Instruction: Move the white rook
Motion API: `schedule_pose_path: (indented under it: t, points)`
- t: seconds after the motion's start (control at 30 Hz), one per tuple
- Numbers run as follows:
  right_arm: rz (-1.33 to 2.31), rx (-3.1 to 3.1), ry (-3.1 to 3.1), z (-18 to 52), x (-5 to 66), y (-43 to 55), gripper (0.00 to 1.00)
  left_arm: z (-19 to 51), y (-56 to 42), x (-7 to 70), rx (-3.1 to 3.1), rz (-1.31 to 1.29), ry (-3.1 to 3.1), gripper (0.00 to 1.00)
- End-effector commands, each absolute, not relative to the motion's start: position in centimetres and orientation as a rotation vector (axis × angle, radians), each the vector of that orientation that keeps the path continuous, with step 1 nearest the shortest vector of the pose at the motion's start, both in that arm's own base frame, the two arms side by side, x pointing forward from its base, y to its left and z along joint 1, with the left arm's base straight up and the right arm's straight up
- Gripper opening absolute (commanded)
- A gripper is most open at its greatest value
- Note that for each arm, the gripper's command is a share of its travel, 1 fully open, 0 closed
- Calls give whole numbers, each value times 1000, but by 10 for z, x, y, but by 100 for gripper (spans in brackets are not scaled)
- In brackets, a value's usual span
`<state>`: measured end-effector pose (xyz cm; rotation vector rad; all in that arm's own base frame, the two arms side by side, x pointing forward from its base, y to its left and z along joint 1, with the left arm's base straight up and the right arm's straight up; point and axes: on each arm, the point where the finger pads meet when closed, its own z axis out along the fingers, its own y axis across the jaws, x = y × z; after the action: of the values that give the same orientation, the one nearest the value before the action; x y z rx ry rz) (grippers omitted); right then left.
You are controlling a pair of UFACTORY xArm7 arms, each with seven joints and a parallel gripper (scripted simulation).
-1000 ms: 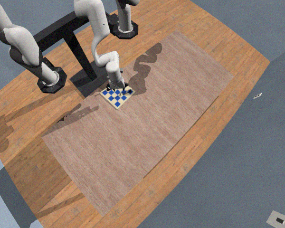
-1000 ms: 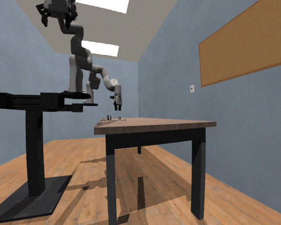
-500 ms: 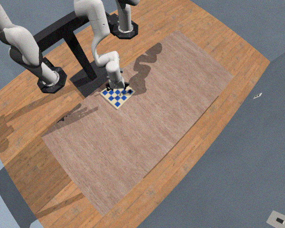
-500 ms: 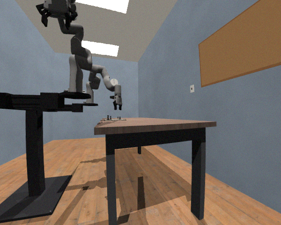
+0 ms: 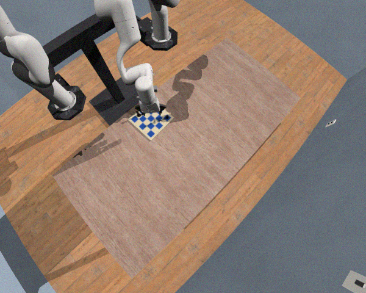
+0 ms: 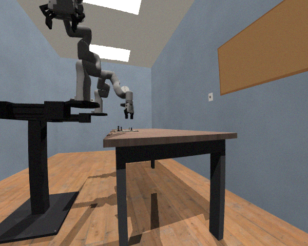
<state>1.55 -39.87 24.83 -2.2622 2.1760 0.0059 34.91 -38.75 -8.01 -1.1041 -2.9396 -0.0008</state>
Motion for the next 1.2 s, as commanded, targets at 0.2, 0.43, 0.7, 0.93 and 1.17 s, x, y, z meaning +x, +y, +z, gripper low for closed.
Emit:
schedule_pose_path:
  t: [0.2,0.43,0.7,0.93,1.17]
  points:
    - [0,-2264,2178,250,16,-400,100,-34,-389,351,-1106,4,-2945,100]
    - [0,-2264,2178,250,16,-400,100,-21,-389,351,-1106,4,-2945,100]
    - [0,-2264,2178,250,16,-400,100,-18,-389,351,-1106,4,-2945,100]
    - [0,-2264,2178,250,16,-400,100,-18,-389,351,-1106,4,-2945,100]
    - [0,-2264,2178,250,16,-400,100,-18,-389,351,-1106,4,-2945,100]
